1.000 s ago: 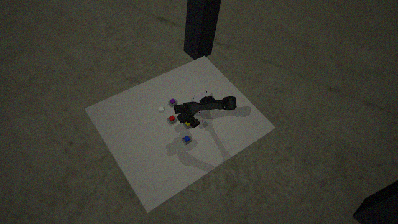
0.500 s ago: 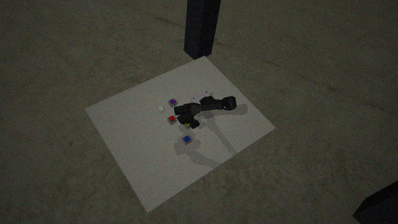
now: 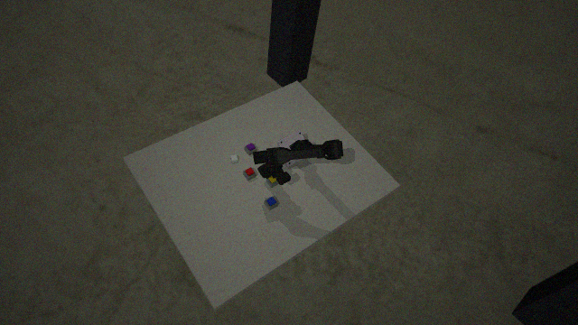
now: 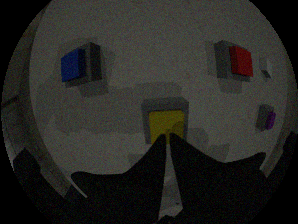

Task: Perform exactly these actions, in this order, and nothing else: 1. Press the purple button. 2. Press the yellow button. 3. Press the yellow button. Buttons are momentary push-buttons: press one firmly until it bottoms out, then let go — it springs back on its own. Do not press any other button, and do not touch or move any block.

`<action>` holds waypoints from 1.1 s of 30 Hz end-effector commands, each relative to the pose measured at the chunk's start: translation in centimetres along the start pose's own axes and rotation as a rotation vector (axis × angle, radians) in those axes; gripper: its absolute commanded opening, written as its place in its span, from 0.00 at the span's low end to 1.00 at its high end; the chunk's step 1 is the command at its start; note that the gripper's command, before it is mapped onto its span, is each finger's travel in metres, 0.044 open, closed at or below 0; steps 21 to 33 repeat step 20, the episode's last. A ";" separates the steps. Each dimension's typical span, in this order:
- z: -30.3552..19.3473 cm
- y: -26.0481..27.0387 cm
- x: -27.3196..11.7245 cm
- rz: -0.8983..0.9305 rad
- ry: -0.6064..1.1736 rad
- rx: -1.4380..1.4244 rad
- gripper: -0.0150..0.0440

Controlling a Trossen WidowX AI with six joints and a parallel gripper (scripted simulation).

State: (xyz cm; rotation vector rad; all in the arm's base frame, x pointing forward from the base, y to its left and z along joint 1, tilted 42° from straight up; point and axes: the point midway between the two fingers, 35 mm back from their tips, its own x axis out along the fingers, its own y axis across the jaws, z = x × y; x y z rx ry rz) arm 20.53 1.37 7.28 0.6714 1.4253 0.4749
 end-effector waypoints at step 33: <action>3.8 12.4 -8.0 -0.002 -0.012 -0.008 0.93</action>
